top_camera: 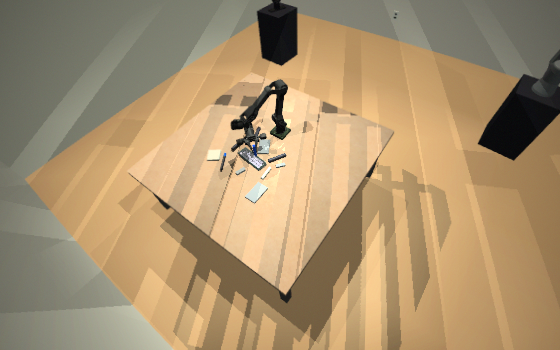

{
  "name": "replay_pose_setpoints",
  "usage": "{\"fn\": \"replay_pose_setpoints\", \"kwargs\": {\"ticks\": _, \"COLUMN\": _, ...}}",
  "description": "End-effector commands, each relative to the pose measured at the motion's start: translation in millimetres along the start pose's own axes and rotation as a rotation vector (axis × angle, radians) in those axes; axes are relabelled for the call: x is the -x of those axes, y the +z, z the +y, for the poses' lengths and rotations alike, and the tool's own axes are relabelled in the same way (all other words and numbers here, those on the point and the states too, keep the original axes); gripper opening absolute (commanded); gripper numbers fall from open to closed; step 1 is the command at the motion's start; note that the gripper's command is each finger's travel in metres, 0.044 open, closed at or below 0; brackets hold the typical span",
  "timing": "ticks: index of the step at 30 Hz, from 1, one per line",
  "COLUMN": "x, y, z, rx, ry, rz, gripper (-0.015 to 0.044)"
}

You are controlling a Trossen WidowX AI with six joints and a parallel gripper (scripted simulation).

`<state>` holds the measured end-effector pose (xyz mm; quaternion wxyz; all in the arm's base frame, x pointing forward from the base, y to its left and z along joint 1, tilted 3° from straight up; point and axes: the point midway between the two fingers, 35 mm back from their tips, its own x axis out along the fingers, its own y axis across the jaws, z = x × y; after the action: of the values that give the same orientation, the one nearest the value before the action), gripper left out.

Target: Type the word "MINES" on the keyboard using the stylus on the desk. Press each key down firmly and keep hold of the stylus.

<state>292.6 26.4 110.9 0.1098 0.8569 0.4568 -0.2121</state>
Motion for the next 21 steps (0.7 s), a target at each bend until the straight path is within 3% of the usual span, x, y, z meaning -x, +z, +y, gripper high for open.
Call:
{"fn": "replay_pose_setpoints", "kwargs": {"ticks": 1, "x": -7.0, "y": -5.7, "z": -16.0, "rx": -0.002, "ry": 0.005, "rz": 0.006, "gripper": 0.0000}}
{"fn": "replay_pose_setpoints", "kwargs": {"ticks": 21, "x": -22.4, "y": 7.6, "z": -29.2, "rx": -0.003, "ry": 0.004, "rz": 0.013, "gripper": 0.0000}}
